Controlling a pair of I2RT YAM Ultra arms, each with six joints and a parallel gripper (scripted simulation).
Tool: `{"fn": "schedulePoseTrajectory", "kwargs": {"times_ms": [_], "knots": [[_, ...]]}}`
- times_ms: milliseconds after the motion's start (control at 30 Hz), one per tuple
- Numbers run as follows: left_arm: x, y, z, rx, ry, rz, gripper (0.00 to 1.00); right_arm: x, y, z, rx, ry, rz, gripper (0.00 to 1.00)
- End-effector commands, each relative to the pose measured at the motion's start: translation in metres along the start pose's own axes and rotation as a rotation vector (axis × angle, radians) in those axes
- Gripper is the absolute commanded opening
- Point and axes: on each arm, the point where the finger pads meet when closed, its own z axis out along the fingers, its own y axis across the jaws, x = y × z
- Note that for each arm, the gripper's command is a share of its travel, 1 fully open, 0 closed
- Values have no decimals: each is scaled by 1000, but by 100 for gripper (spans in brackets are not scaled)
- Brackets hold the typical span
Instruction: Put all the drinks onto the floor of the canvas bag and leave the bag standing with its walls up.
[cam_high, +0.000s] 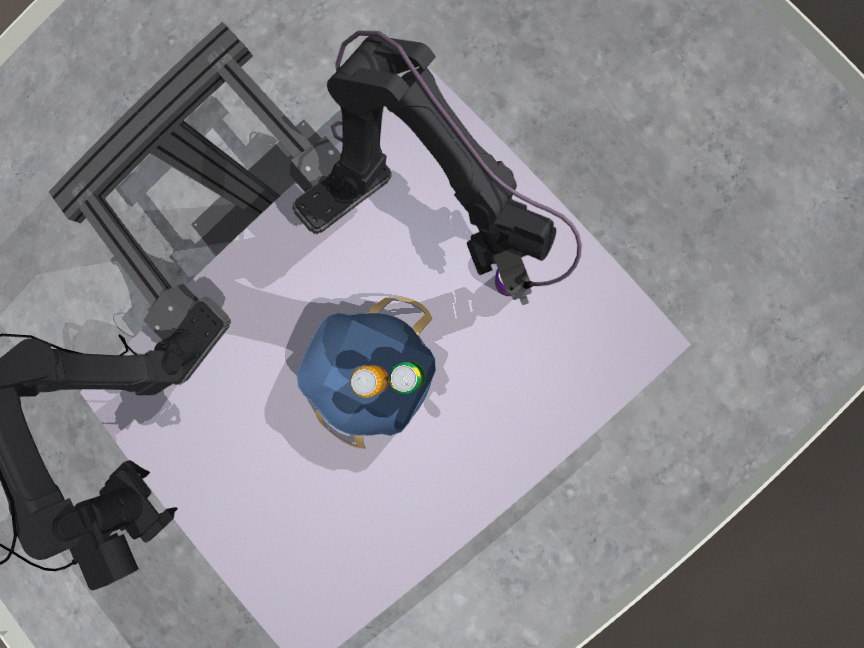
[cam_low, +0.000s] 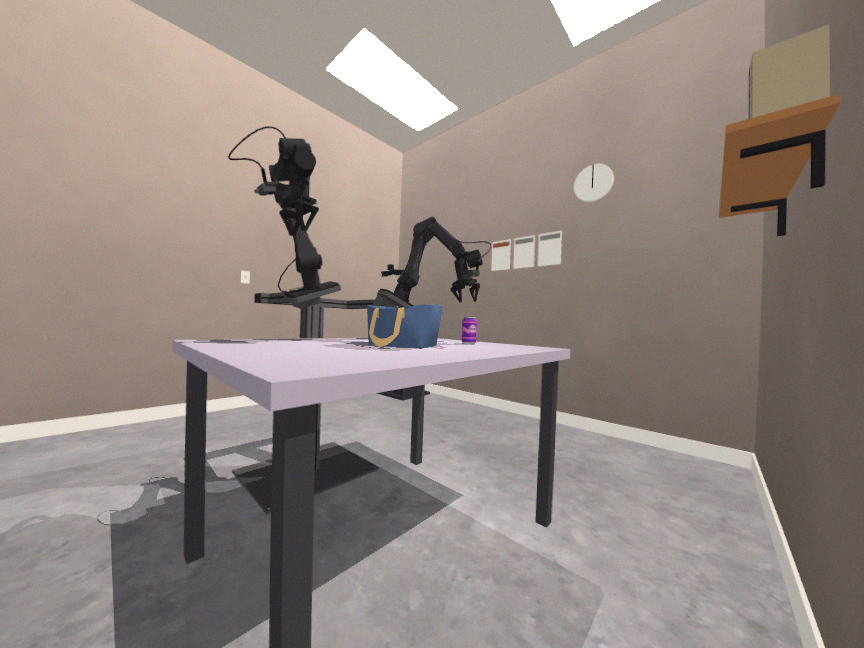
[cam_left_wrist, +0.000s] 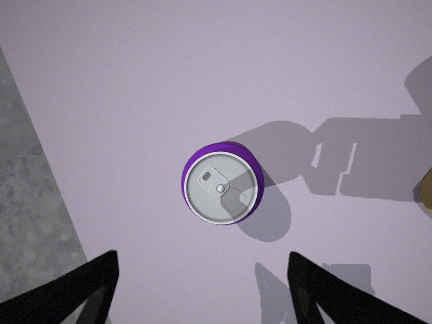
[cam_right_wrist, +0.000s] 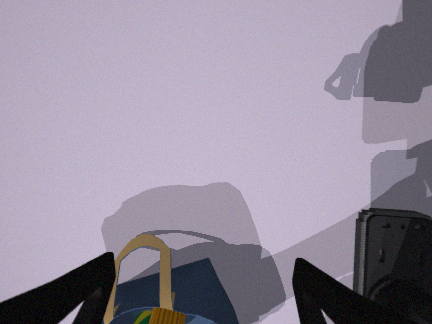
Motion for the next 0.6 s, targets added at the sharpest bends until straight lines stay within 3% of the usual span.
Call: {"fn": "schedulePoseTrajectory", "kwargs": {"times_ms": [0, 167, 300, 567], "knots": [[-22, 7, 23, -81, -132, -280, 84, -1, 0, -5, -28, -23, 2, 86], [-16, 3, 46, -89, -173, -497, 84, -1, 0, -5, -28, -23, 2, 86], [-25, 3, 47, -97, -222, -561, 84, -1, 0, -5, -28, -23, 2, 86], [-9, -16, 60, -56, -155, -501, 84, -1, 0, -5, -28, -23, 2, 86]]}}
